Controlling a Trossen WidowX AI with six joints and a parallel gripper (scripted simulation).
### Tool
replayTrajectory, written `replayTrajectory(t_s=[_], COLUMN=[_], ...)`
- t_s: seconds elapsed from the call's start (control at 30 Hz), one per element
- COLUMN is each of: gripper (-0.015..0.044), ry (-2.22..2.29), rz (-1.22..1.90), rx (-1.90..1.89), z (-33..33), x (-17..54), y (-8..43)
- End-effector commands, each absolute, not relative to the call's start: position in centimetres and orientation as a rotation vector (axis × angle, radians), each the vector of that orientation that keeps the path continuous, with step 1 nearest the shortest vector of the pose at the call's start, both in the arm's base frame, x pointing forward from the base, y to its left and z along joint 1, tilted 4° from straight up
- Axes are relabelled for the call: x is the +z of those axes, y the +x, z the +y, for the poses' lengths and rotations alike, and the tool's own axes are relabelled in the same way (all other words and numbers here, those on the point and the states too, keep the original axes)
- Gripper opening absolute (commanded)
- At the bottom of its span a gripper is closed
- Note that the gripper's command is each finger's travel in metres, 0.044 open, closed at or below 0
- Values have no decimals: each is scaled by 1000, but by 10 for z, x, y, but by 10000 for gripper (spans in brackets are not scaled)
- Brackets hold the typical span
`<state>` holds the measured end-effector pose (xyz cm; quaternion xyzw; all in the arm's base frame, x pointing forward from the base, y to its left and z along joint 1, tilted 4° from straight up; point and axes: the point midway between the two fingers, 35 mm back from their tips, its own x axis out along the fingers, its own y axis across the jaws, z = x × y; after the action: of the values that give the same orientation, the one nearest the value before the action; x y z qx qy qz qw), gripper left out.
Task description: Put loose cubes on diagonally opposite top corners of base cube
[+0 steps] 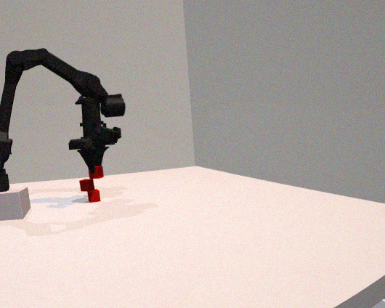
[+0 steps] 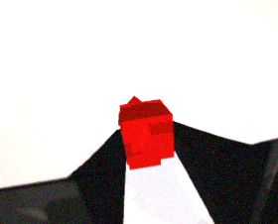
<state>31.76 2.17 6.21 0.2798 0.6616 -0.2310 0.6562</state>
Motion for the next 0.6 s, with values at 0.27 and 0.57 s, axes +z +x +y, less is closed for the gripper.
replayTrajectory(t_s=[0.27,0.57], gripper=[105,105], ry=[633,634], rz=[1505,1505], rx=[-520,-520], z=[23,24], x=[56,41], y=[316,317])
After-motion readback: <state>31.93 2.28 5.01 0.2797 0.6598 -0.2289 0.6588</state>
